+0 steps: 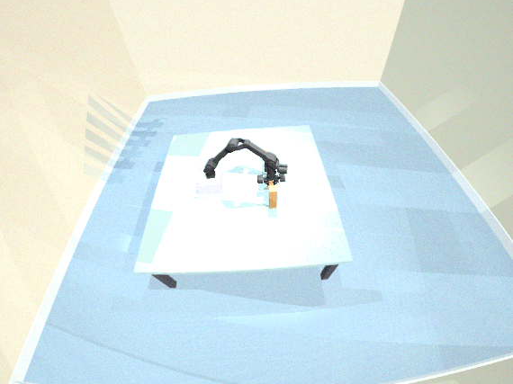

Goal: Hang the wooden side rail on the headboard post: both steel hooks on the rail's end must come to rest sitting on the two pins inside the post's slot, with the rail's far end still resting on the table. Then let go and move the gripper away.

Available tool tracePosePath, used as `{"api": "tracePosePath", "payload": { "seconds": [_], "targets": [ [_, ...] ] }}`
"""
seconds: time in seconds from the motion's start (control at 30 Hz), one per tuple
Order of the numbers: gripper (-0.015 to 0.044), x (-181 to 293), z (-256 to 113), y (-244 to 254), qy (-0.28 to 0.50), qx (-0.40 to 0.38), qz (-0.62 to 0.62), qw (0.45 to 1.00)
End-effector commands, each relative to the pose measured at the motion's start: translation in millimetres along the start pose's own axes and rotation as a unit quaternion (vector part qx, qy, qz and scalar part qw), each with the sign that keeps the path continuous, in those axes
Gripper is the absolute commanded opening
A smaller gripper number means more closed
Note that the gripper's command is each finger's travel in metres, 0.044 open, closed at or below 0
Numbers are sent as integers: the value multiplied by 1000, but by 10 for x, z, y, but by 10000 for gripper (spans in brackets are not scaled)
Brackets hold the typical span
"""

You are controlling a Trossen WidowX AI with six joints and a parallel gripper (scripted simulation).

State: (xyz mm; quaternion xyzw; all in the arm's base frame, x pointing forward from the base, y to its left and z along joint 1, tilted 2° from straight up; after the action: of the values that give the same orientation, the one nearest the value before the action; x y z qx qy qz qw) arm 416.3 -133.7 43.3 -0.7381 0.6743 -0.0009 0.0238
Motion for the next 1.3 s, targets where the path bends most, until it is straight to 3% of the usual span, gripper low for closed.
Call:
{"api": "tracePosePath", "payload": {
  "seconds": [0.0,1.27],
  "targets": [
    [0,27,-35,-16,3,6,-1,1000],
    [0,61,-34,8,4,6,-1,1000]
  ]
}}
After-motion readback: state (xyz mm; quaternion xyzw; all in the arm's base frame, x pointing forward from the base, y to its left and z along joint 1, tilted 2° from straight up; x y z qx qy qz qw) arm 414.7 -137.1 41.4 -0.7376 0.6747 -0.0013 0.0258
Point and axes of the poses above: the point midway between the two fingers, 35 mm back from their tips, its own z axis out along the fingers, its own y axis across the jaws, x = y × z, the point moved 5 cm from there along -z, back along the fingers, and after that the axes turned 10 degrees about -z, right-handed, at the moved point
